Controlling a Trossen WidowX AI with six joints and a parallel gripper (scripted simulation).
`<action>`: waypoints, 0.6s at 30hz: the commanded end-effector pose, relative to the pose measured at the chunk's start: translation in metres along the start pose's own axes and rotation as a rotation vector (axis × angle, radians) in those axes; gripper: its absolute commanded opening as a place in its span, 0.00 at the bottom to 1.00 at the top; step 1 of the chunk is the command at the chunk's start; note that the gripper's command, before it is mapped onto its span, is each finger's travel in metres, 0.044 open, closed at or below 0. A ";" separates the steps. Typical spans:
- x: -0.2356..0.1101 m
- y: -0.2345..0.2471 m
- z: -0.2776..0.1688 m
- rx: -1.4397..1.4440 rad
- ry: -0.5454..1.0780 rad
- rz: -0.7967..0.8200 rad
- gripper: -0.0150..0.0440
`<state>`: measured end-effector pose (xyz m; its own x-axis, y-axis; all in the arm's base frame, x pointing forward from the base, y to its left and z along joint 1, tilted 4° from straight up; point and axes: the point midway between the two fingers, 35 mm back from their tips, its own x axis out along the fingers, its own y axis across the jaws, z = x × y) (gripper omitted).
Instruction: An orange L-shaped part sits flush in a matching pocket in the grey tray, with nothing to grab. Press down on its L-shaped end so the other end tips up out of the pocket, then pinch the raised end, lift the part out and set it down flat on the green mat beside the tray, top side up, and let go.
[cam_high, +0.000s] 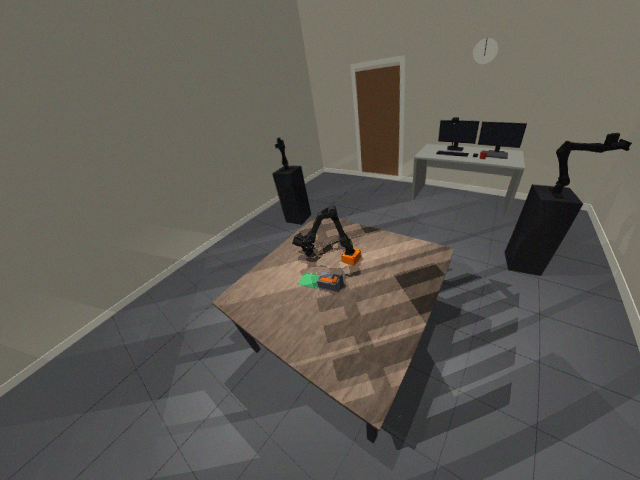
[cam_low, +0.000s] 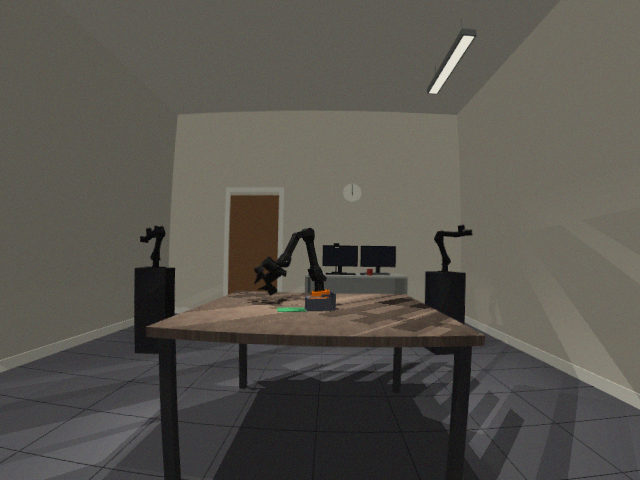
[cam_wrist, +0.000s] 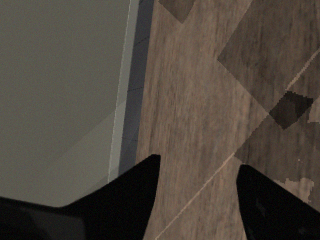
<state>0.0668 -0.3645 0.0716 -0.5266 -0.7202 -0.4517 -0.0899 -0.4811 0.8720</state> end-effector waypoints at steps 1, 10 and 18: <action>-0.053 -0.015 -0.052 -0.415 0.228 -0.039 0.56; -0.178 -0.066 -0.102 -1.141 0.647 0.035 0.56; -0.289 -0.123 -0.092 -1.957 1.027 0.227 0.56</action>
<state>0.2874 -0.2009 0.0710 0.0948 -0.5712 -0.8153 0.9899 -0.0328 0.1381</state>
